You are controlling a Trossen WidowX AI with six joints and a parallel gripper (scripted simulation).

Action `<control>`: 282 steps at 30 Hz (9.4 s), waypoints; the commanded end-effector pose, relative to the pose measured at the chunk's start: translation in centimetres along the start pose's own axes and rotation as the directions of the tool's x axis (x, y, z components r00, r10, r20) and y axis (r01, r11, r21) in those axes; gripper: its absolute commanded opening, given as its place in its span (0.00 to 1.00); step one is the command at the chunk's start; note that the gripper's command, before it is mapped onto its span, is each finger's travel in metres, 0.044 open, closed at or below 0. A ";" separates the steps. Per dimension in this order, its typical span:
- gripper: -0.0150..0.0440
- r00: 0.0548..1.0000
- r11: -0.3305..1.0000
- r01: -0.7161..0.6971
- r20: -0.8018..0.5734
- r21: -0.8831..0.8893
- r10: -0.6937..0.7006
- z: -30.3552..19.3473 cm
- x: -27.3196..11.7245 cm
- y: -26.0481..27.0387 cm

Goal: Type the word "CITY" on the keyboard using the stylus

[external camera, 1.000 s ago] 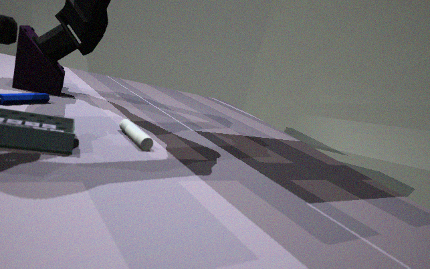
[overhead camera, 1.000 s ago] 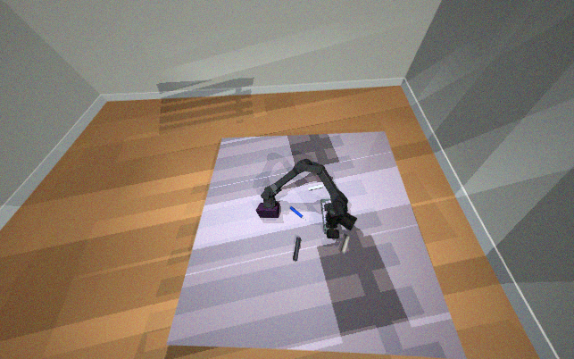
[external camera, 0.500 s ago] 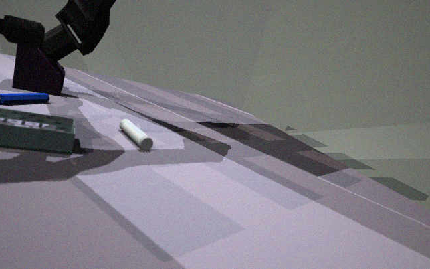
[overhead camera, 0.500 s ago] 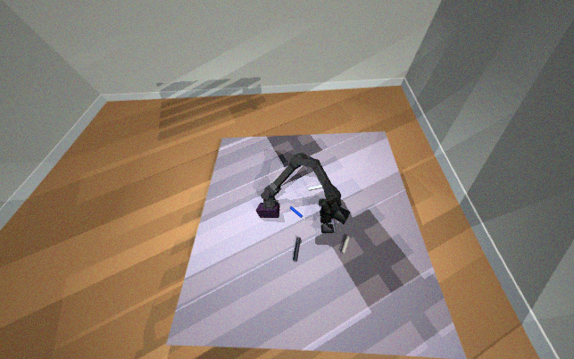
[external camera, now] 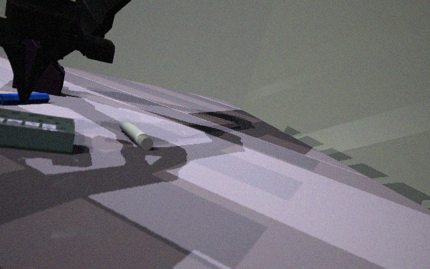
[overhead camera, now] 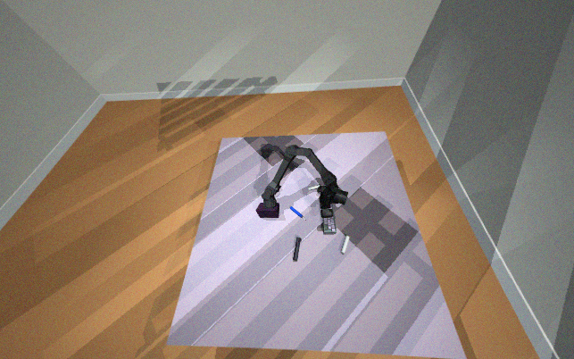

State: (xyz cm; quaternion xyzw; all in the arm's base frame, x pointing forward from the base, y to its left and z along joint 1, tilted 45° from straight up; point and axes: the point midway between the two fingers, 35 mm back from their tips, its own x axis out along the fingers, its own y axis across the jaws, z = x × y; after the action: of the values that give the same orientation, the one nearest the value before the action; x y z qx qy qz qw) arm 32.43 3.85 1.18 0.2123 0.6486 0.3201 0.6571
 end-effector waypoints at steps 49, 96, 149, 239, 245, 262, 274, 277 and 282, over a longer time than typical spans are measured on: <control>0.51 0.866 0.718 0.001 -0.360 0.696 0.347 -13.3 -1.2 -3.9; 0.51 0.866 0.719 -0.001 -0.359 0.695 0.349 -13.3 3.0 -4.0; 0.25 0.920 0.985 -0.029 -0.381 0.172 0.094 -13.7 -1.3 -1.8; 0.30 0.875 -0.018 -0.006 0.004 -1.000 -0.484 -15.1 3.7 2.1; 0.51 0.875 -0.018 -0.006 0.004 -1.000 -0.484 -15.1 3.7 2.1; 0.51 0.881 -0.003 -0.022 -0.018 -1.000 -0.473 -15.0 -1.9 1.7; 0.51 0.973 -0.030 -0.222 -0.224 -0.975 0.056 -16.0 -1.5 0.0; 0.51 0.959 -0.044 -0.185 -0.190 -0.982 0.210 -15.8 -1.6 -0.6; 0.51 0.895 -0.033 -0.055 -0.063 -0.998 0.441 -15.2 -1.9 -2.0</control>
State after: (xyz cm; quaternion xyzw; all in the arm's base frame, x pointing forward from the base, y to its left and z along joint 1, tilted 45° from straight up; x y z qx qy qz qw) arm 17.38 -0.43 0.52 -0.1810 0.1335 0.7711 0.5957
